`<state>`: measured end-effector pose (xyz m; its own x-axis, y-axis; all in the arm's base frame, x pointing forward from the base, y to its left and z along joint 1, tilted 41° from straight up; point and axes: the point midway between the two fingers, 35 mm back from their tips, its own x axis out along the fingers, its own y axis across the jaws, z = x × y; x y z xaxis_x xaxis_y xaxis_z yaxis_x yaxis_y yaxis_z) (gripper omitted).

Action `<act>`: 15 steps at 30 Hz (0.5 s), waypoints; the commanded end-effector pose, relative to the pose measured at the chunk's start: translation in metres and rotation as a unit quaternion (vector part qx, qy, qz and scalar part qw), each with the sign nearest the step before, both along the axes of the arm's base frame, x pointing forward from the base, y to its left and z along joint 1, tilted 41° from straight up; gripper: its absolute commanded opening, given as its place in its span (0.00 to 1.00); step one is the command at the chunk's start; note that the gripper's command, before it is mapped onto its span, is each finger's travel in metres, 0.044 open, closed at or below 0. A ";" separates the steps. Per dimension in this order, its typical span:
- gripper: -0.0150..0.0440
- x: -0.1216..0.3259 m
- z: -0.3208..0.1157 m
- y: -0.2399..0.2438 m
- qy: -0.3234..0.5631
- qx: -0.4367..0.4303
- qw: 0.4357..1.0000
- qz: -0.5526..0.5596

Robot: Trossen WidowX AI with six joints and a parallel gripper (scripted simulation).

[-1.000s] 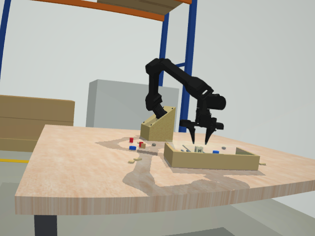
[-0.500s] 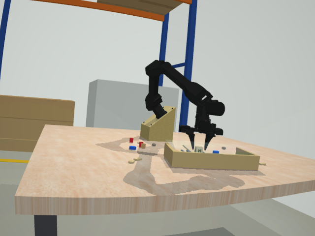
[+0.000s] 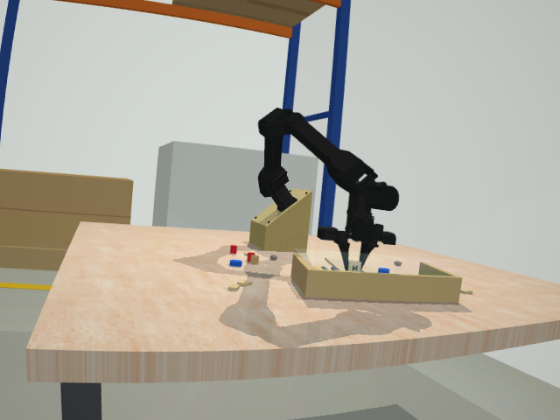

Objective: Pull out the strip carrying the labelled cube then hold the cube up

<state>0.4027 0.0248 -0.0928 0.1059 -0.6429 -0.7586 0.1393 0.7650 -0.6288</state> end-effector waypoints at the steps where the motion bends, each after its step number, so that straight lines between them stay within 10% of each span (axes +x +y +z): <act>1: 0.47 0.000 0.001 0.000 -0.001 0.000 1.000 0.000; 7: 0.26 -0.002 0.002 0.001 -0.001 0.001 1.000 0.000; 15: 0.25 -0.032 0.018 0.011 0.000 0.003 1.000 -0.001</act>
<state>0.3801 0.0308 -0.0804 0.1016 -0.6418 -0.7601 0.1417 0.7656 -0.6275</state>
